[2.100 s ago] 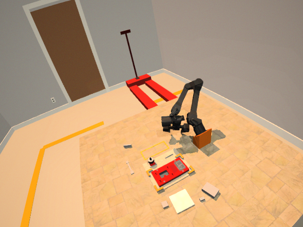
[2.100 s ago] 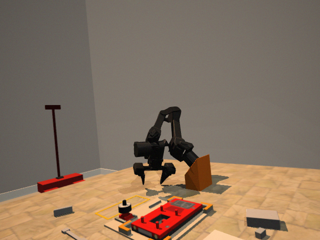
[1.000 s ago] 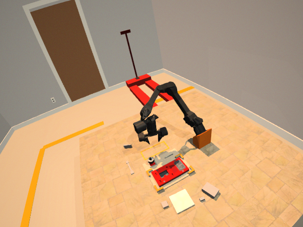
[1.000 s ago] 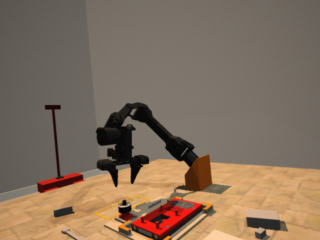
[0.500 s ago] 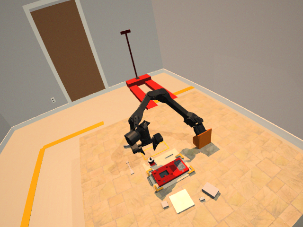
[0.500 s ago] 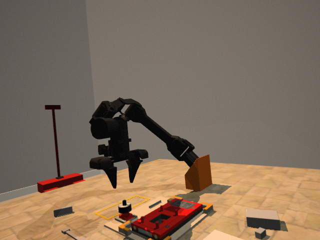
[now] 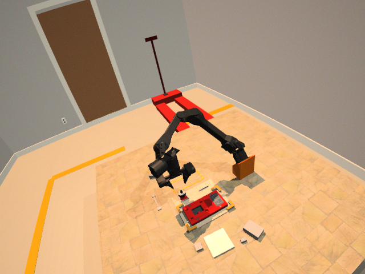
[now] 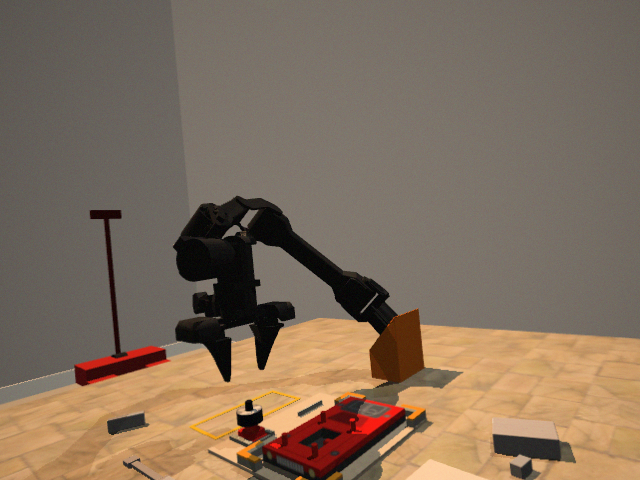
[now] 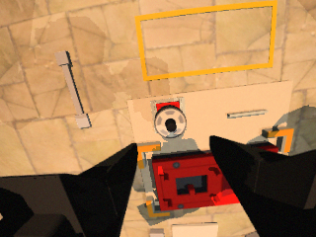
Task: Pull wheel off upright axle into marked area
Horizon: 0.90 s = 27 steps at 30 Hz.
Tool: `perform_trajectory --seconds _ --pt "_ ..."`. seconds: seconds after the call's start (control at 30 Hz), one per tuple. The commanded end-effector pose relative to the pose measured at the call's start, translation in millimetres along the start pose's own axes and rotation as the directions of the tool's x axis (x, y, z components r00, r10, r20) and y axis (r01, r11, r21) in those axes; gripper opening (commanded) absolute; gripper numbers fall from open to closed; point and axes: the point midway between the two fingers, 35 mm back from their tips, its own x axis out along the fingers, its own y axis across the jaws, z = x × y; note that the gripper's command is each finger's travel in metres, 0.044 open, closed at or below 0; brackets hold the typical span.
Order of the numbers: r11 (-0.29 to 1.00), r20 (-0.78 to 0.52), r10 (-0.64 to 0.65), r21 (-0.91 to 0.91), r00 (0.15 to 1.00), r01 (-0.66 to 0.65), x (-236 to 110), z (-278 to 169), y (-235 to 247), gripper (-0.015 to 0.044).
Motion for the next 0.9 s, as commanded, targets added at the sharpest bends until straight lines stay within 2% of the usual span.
perform_trajectory --seconds 0.0,0.27,0.43,0.57,0.83,0.87 --pt "1.000 0.004 -0.006 -0.007 1.000 0.006 18.8 0.1 -0.8 0.0300" --pt "1.000 0.007 -0.006 -0.006 1.000 0.006 61.6 0.8 -1.5 0.0300" --pt "1.000 0.008 -0.006 -0.006 1.000 0.006 65.0 0.8 -1.6 0.0300" --pt "1.000 0.004 -0.012 0.001 1.000 0.012 61.4 1.8 -1.3 0.0195" --pt "1.000 0.004 -0.012 0.001 1.000 0.012 61.4 1.8 -1.3 0.0142" --pt "1.000 0.004 -0.012 0.001 1.000 0.012 61.3 1.8 -1.3 0.0115"
